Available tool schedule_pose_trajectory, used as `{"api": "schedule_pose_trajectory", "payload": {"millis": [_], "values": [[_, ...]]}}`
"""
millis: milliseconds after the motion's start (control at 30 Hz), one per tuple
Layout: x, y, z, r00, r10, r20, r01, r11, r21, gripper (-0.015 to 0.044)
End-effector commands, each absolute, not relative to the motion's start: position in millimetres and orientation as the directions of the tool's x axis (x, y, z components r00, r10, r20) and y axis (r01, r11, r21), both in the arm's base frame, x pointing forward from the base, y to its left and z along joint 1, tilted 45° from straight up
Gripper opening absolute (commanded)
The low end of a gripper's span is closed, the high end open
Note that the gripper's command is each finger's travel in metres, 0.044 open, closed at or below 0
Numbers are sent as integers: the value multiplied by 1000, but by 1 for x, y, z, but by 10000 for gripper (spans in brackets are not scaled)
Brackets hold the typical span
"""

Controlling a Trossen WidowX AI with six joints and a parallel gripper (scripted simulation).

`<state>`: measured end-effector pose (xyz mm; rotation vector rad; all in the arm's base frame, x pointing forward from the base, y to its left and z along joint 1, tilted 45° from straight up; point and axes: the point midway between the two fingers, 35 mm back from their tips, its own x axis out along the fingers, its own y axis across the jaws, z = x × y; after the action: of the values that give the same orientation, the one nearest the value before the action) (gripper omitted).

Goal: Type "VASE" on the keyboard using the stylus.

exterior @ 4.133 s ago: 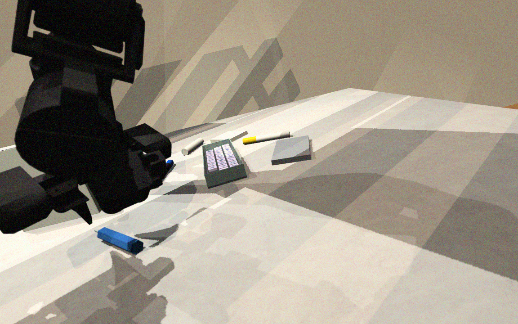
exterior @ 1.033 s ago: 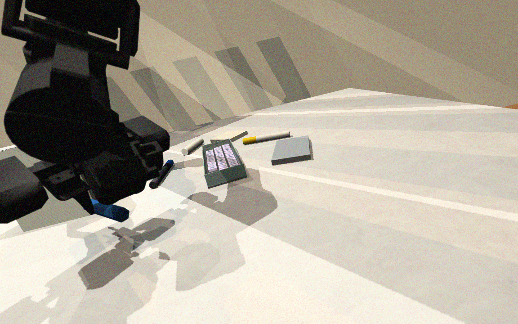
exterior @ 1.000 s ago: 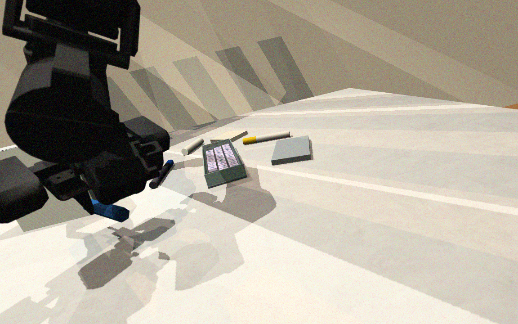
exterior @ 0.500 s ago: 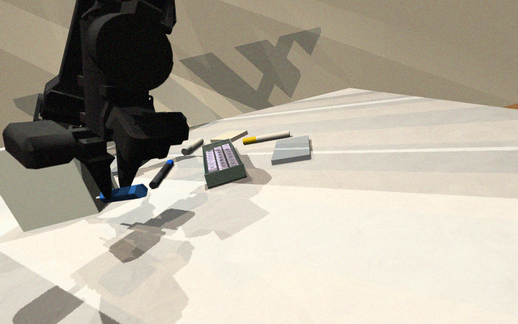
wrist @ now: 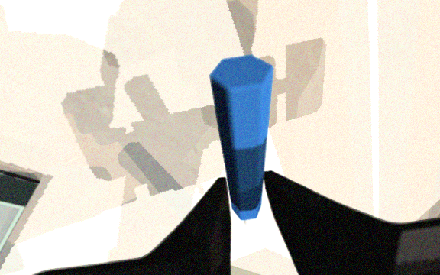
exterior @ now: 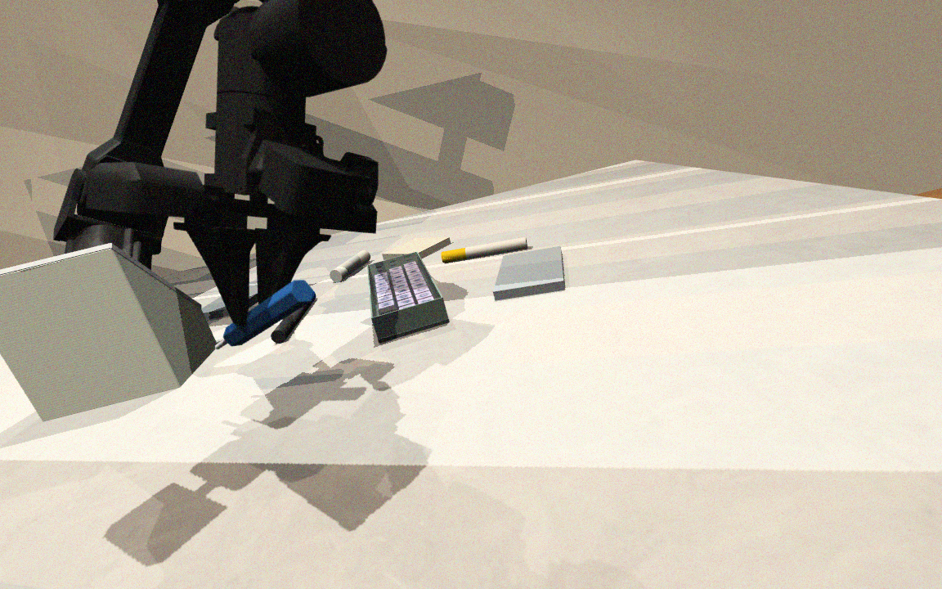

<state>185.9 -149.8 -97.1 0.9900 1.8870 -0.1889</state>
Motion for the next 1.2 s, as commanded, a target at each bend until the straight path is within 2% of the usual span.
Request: {"api": "schedule_pose_trajectory", "payload": {"millis": [0, 600, 1167], "values": [[195, -148, -89, -187, 488, -852, 701, 675, 233, 0], [230, -134, -53, -18, 242, -970, 709, 687, 158, 0], [257, -110, -14, 220, 59, -974, 720, 664, 203, 0]]}}
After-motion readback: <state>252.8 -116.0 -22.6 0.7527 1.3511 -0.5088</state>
